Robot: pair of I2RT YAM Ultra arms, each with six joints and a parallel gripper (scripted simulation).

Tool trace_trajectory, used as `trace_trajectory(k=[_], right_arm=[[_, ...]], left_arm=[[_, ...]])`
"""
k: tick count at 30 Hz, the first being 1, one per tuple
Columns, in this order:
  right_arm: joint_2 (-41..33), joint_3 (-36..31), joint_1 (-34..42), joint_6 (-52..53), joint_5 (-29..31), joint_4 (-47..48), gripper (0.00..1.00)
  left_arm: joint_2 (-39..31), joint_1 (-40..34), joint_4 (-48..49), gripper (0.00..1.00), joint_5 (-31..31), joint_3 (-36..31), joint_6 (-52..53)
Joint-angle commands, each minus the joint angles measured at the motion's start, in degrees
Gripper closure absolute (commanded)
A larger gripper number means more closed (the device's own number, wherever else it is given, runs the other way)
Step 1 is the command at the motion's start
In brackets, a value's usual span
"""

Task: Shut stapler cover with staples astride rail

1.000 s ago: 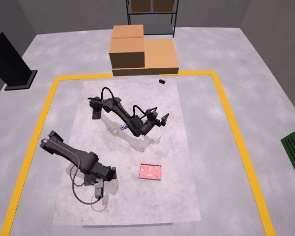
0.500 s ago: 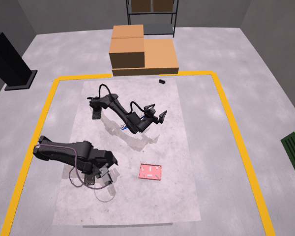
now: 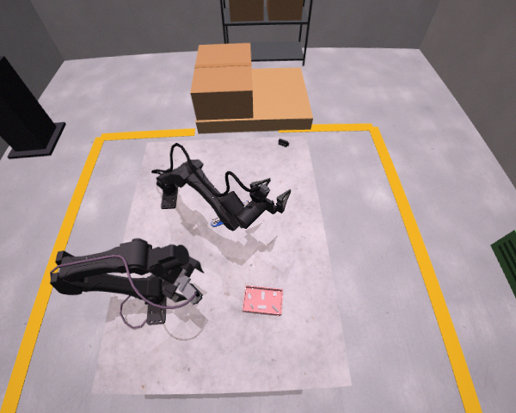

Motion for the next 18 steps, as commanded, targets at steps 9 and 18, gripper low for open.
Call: trace_trajectory(k=[9, 18], right_arm=[[-5.17, -1.53, 9.73, -6.24, 3.02, 2.28, 0.0], [-7.8, -2.05, 15.69, -9.08, 4.12, 3.05, 0.0]], left_arm=[[-4.19, -0.85, -8.0, 0.0, 2.61, -2.91, -10.14], [-6.95, -1.19, -13.96, 0.0, 4.6, -5.75, -19.87]])
